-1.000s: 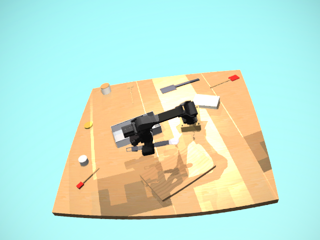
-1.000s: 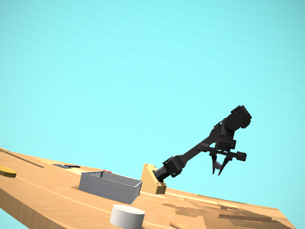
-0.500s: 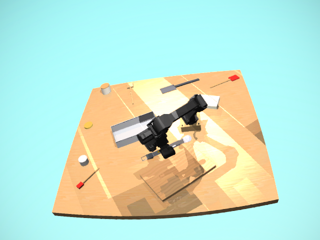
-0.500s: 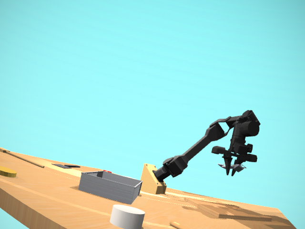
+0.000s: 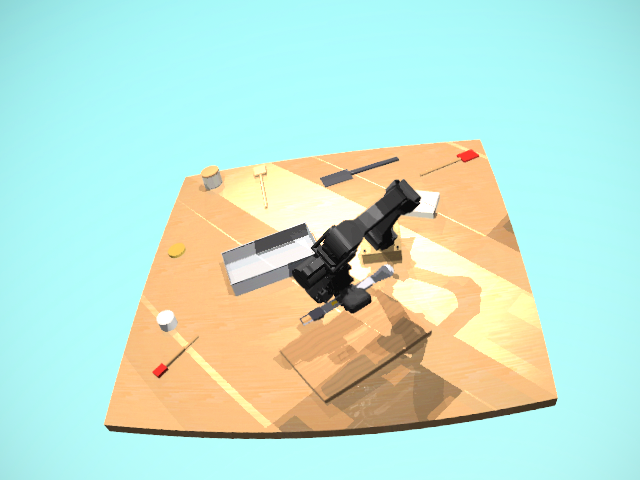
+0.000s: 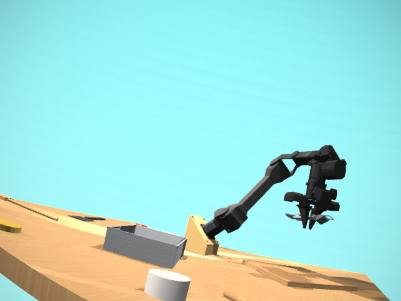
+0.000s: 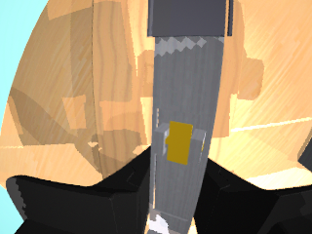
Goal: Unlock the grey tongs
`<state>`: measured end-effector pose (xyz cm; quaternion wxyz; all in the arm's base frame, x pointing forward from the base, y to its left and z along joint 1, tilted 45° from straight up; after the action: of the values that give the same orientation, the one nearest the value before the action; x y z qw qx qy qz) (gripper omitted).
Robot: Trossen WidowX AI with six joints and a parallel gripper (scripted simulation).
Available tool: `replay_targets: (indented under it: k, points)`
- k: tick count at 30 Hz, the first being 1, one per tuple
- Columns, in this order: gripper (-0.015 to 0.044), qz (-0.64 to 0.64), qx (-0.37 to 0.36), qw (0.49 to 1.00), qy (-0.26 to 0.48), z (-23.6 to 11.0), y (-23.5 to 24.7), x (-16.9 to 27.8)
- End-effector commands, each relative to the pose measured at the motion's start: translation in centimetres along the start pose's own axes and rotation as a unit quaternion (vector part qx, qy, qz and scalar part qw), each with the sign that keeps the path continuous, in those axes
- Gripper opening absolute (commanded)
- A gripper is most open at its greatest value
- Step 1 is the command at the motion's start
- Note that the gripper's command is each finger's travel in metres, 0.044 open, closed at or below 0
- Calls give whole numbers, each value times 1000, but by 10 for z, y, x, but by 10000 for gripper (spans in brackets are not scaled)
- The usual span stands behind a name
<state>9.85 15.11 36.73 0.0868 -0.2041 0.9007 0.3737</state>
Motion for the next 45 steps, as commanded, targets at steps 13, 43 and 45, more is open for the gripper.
replay_targets:
  k: [13, 43, 45]
  points:
    - [-150, -68, 66, 994, -59, 11, -3, 17]
    - [-150, -130, 73, 956, -254, 14, 1, 35]
    - [-150, -129, 67, 952, -268, 13, 1, 36]
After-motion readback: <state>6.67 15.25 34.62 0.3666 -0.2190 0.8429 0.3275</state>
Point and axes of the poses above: the point midway between the two fingers, 35 mm back from their tips, its own z axis out along the fingers, its own y axis across the jaws, x = y × z, the point moved 4 cm from there along -z, back along the fingers, and after that the axes turned 11 degrees about z, right-handed, at the moved point
